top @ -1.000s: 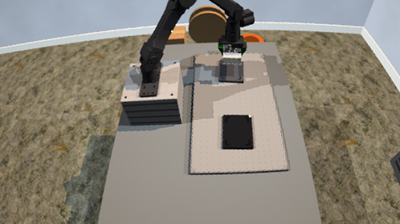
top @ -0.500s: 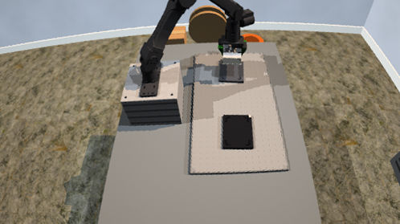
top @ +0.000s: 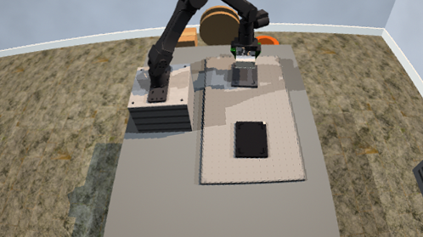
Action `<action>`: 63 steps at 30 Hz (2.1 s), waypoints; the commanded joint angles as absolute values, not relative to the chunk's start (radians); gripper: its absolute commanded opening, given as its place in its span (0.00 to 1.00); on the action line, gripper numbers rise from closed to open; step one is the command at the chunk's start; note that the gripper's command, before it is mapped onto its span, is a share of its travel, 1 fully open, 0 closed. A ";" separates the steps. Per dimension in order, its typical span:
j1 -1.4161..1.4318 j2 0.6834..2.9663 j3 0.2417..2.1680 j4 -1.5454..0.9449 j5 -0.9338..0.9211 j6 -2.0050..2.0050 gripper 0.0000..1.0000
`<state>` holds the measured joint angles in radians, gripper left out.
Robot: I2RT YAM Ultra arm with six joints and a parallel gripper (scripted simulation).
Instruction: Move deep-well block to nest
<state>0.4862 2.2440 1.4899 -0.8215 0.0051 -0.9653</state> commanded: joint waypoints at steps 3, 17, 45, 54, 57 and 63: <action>0.486 2.232 1.495 -0.824 0.004 -0.964 0.00; 0.486 2.231 1.493 -0.823 0.004 -0.964 0.00; 0.485 2.321 1.469 -0.708 0.004 -0.965 0.00; 0.485 2.357 1.463 -0.667 0.004 -0.965 0.00; 0.485 2.369 1.462 -0.653 0.004 -0.965 0.00; 0.485 2.385 1.460 -0.636 0.004 -0.965 0.00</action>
<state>0.4854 2.3909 1.4582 -0.6533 0.0051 -0.9653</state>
